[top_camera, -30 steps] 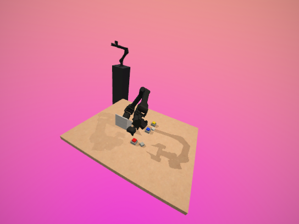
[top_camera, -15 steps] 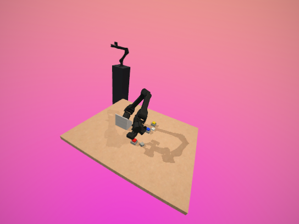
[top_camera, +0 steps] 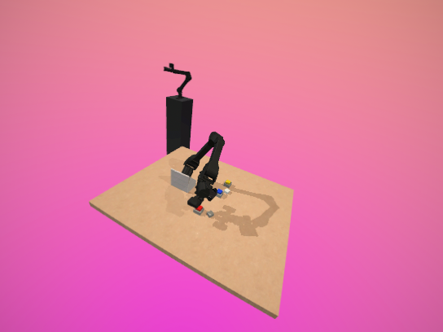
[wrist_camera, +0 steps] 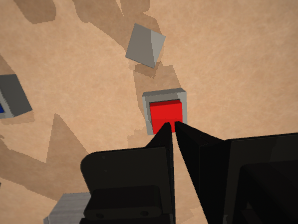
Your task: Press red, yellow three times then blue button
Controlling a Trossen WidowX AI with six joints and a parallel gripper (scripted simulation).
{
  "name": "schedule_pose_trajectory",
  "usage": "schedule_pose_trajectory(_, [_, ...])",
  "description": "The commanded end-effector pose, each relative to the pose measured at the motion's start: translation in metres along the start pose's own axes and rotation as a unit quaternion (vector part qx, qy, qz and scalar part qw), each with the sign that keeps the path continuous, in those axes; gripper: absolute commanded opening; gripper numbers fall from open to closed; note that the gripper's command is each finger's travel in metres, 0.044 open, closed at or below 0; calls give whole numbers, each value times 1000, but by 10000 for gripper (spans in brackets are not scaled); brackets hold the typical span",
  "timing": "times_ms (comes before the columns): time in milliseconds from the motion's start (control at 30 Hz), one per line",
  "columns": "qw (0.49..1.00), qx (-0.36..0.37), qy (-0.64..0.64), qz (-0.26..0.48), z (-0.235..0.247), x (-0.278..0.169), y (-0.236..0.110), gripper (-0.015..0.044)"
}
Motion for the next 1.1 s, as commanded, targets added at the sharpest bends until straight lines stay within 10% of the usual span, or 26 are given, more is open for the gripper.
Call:
schedule_pose_trajectory(0, [1000,5,4,1,1,-1,9,20])
schedule_pose_trajectory(1067, [1000,5,4,1,2,-2,29,20])
Point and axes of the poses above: the point midway between the two fingers, 35 mm back from their tips, its own y axis out along the fingers, its own z axis across the jaws, x = y × z, the point moved 7 cm from there along -y, back along the fingers, and after that the axes turned 1 degree about y, right-handed, at the moved point
